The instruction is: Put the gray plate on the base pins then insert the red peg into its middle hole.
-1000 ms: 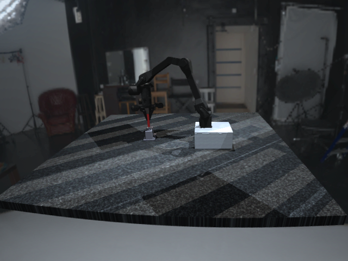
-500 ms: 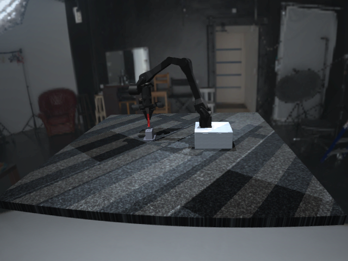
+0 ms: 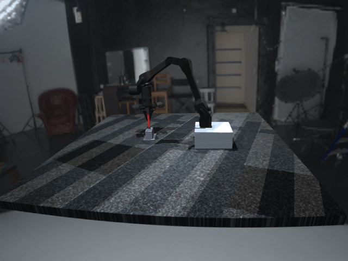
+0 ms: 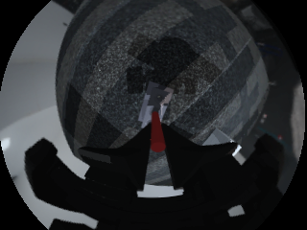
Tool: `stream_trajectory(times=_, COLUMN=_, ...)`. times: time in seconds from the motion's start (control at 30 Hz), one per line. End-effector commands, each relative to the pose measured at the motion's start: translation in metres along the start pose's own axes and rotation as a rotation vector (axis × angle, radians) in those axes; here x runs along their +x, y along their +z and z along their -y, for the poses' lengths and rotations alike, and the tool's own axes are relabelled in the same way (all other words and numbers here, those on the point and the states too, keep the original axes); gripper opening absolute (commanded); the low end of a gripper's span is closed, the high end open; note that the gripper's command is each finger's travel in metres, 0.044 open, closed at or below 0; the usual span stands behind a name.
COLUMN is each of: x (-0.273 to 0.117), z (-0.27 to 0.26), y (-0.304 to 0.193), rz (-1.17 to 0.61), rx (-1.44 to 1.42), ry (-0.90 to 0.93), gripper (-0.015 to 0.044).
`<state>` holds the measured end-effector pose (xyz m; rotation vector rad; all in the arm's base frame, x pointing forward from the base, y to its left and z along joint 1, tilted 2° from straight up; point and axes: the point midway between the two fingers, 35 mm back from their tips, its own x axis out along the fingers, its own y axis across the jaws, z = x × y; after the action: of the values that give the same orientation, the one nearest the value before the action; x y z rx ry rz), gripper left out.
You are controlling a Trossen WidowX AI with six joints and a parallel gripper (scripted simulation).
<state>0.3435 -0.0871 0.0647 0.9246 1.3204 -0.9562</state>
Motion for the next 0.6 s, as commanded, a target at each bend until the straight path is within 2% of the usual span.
stream_trajectory(times=0.0, x=0.000, z=0.000, y=0.000, rz=0.000, rx=0.000, ry=0.000, gripper=0.0000)
stream_trajectory(times=0.57, x=0.010, z=0.002, y=-0.001, rz=0.000, rx=-0.002, ry=-0.002, gripper=0.0000)
